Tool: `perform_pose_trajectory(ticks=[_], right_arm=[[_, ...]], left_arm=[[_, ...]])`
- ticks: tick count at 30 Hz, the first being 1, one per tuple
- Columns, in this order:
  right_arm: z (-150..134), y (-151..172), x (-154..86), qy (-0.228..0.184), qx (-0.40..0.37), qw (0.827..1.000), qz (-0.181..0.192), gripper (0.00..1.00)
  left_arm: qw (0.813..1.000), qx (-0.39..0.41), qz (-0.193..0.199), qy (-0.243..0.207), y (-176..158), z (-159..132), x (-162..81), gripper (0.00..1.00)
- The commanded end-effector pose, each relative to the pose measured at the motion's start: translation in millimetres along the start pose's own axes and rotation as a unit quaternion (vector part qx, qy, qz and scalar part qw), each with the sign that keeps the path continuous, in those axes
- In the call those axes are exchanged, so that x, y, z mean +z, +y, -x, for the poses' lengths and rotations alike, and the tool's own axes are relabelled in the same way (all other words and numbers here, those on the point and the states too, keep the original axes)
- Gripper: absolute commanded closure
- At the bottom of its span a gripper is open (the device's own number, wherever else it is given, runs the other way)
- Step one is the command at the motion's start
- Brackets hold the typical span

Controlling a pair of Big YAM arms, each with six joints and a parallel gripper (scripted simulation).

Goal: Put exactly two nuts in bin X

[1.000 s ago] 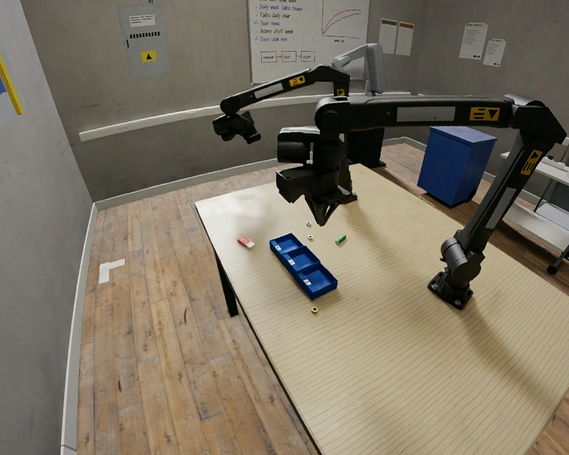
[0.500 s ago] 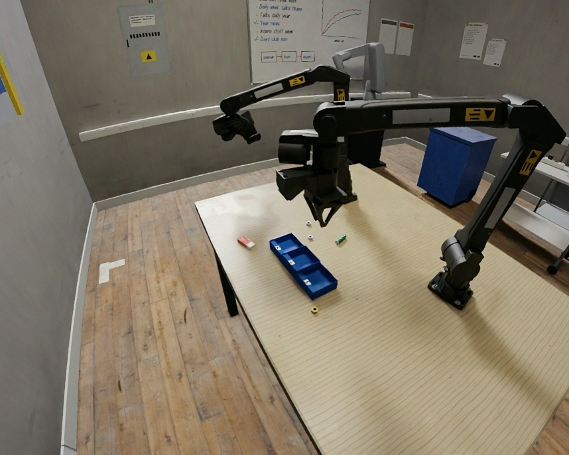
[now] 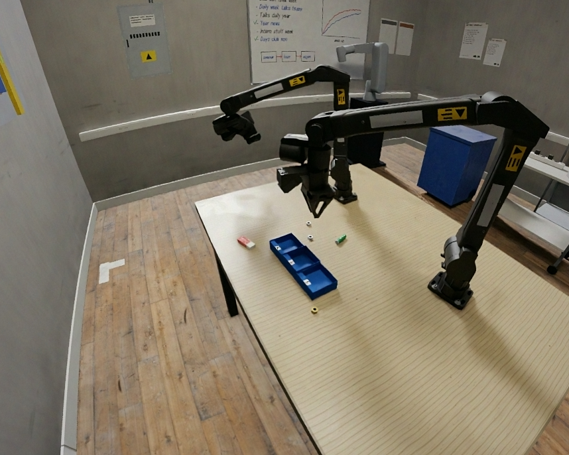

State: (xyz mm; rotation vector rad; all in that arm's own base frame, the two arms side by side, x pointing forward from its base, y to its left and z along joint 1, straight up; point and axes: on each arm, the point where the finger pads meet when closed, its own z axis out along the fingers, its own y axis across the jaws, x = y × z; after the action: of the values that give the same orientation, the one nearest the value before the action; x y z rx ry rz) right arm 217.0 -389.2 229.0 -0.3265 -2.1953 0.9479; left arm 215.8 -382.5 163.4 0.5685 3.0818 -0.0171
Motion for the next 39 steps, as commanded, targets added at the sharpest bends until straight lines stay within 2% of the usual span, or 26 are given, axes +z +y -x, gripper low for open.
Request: perform_pose_trajectory(ticks=[1,5,7,22,27,28,30,34,39], right_arm=[[-3.3,-4.8,2.5,0.002,0.007,1.000,0.002,0.00],[-3.3,-4.8,2.5,0.002,0.007,1.000,0.002,0.00],[-3.3,-4.8,2.5,0.002,0.007,1.000,0.002,0.00],[-3.3,-4.8,2.5,0.002,0.007,1.000,0.002,0.00],[-3.3,-4.8,2.5,0.002,0.007,1.000,0.002,0.00],[-3.3,-4.8,2.5,0.002,0.007,1.000,0.002,0.00],[-3.3,-4.8,2.5,0.002,0.007,1.000,0.002,0.00],[-3.3,-4.8,2.5,0.002,0.007,1.000,0.002,0.00],[-3.3,-4.8,2.5,0.002,0.007,1.000,0.002,0.00]], left_arm=[[1.000,-0.014,-0.015,-0.017,-43.2,6.5,-0.2,0.70],[1.000,-0.014,-0.016,-0.016,-73.0,-3.5,15.0,0.70],[1.000,-0.014,-0.016,-0.016,-73.0,-3.5,15.0,0.70],[1.000,-0.014,-0.018,-0.011,-183.1,-41.3,72.1,0.70],[1.000,-0.026,-0.001,-0.001,-168.5,-36.7,79.6,0.70],[1.000,-0.026,-0.010,-0.006,-164.3,-38.2,66.2,0.70],[0.999,-0.026,-0.018,-0.011,-166.7,-34.8,60.5,0.70],[1.000,-0.020,-0.002,0.000,-166.5,-41.0,81.4,0.70],[1.000,-0.014,0.000,0.001,-169.7,-50.4,82.8,0.70]])
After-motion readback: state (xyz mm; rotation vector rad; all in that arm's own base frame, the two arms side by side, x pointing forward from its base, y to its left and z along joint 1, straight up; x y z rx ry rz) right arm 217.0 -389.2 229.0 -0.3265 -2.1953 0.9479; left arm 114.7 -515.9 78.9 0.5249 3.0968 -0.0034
